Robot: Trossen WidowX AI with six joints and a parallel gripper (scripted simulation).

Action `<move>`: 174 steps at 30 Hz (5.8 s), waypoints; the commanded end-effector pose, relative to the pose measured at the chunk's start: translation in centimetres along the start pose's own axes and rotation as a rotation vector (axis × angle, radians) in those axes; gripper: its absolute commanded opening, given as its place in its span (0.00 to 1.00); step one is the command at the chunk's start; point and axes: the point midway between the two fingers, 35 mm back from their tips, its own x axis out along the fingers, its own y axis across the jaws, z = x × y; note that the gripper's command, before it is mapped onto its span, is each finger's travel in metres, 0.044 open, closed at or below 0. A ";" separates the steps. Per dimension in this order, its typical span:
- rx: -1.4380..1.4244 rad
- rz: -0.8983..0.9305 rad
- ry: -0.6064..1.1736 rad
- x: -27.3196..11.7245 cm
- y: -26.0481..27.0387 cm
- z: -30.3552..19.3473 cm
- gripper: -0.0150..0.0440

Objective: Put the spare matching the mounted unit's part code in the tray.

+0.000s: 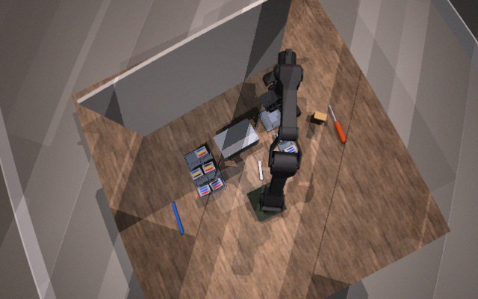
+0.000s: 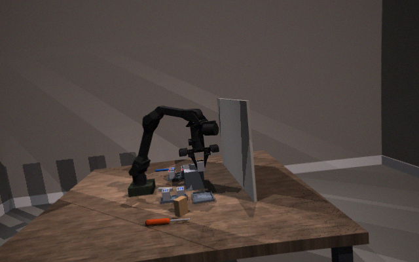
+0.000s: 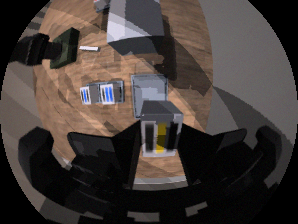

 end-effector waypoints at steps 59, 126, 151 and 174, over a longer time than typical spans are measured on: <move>-0.003 0.008 -0.002 5.2 -0.2 -0.2 0.25; -0.003 0.008 -0.002 10.5 0.2 0.0 0.25; -0.003 0.009 -0.003 12.4 0.6 0.2 0.25; 0.000 0.002 -0.001 12.4 0.5 0.2 0.97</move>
